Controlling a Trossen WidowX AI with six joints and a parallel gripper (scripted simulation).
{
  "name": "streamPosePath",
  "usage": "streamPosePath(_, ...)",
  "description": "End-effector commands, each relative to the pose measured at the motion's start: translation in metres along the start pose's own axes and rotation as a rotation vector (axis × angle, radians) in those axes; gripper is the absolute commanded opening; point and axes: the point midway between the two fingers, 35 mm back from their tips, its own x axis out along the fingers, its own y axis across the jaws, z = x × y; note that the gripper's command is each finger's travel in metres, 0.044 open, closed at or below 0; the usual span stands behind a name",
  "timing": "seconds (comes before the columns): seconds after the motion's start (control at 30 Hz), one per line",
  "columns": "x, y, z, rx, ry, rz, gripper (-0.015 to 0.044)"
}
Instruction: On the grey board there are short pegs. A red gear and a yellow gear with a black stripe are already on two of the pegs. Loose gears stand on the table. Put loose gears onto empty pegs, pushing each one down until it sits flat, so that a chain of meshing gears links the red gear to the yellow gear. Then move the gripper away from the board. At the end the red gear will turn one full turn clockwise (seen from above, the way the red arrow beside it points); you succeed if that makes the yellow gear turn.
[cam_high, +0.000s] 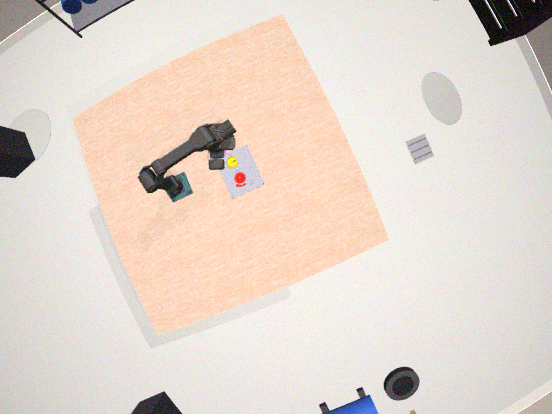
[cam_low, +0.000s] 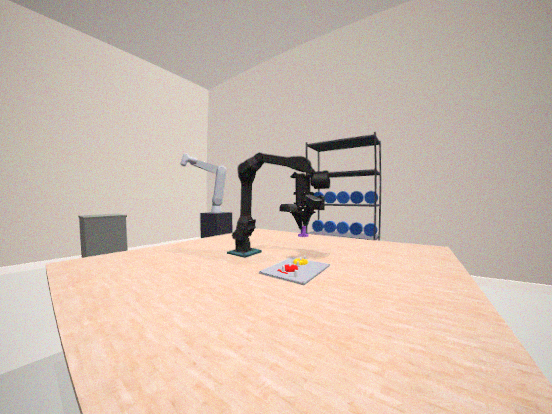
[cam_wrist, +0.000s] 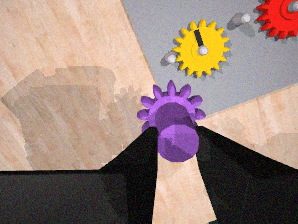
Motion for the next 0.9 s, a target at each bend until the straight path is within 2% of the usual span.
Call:
streamPosePath(0.0, 0.006, -0.006, 0.007, -0.005, 0.001, -0.007, 0.0)
streamPosePath(0.87, 0.033, -0.051, 0.045, -0.009, -0.001, -0.013, 0.0)
